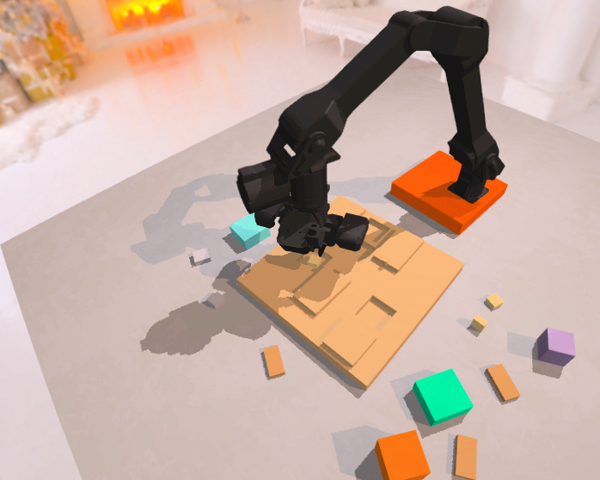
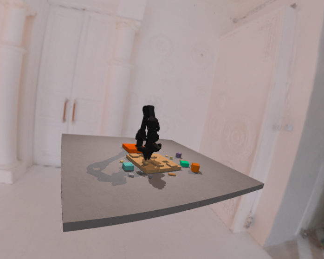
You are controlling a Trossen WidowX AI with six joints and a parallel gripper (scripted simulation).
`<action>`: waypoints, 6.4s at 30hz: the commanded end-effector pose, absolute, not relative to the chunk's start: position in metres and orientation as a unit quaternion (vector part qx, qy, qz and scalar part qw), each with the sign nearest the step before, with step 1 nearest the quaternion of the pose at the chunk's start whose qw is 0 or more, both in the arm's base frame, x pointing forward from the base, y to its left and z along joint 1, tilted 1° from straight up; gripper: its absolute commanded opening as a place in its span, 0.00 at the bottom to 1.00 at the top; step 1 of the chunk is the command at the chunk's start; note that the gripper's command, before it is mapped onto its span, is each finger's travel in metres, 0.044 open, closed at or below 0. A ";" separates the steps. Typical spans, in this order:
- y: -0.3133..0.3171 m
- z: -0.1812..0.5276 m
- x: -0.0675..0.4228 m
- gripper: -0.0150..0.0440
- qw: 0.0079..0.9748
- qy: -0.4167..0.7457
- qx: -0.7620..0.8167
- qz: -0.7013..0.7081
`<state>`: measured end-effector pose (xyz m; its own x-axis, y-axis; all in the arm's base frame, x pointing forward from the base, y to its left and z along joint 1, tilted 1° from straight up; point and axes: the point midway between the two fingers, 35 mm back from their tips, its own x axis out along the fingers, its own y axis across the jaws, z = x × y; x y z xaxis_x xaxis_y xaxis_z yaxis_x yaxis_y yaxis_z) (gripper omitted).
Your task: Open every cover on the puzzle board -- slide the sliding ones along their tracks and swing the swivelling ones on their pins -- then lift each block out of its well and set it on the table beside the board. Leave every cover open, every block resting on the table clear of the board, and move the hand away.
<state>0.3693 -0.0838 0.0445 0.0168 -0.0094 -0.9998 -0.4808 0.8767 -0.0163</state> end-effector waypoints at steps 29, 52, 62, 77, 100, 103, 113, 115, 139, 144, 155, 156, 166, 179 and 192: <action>-0.083 0.022 0.368 0.50 0.687 0.682 -0.179 0.174; -0.083 0.021 0.369 0.39 0.688 0.682 -0.180 0.172; -0.083 0.032 0.369 0.39 0.688 0.682 -0.180 0.173; -0.083 0.051 0.369 0.39 0.687 0.682 -0.180 0.174; -0.083 0.091 0.369 0.39 0.687 0.682 -0.179 0.174; -0.083 0.098 0.368 0.39 0.687 0.682 -0.179 0.174; -0.085 0.115 0.367 0.39 0.687 0.682 -0.180 0.174; -0.092 0.115 0.364 0.39 0.687 0.682 -0.180 0.174; -0.177 0.116 0.321 0.39 0.685 0.684 -0.182 0.172; -0.192 0.116 0.310 0.39 0.685 0.684 -0.182 0.171; -0.225 0.116 0.282 0.39 0.684 0.686 -0.183 0.171; -0.227 0.116 0.280 0.39 0.683 0.686 -0.183 0.171; -0.253 0.117 0.252 0.39 0.682 0.687 -0.184 0.170; -0.256 0.103 0.251 0.39 0.682 0.687 -0.184 0.170; -0.258 0.081 0.253 0.39 0.682 0.687 -0.184 0.170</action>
<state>0.2539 -0.2581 0.0907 0.0083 -0.0269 -0.9996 -0.4807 0.8765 -0.0276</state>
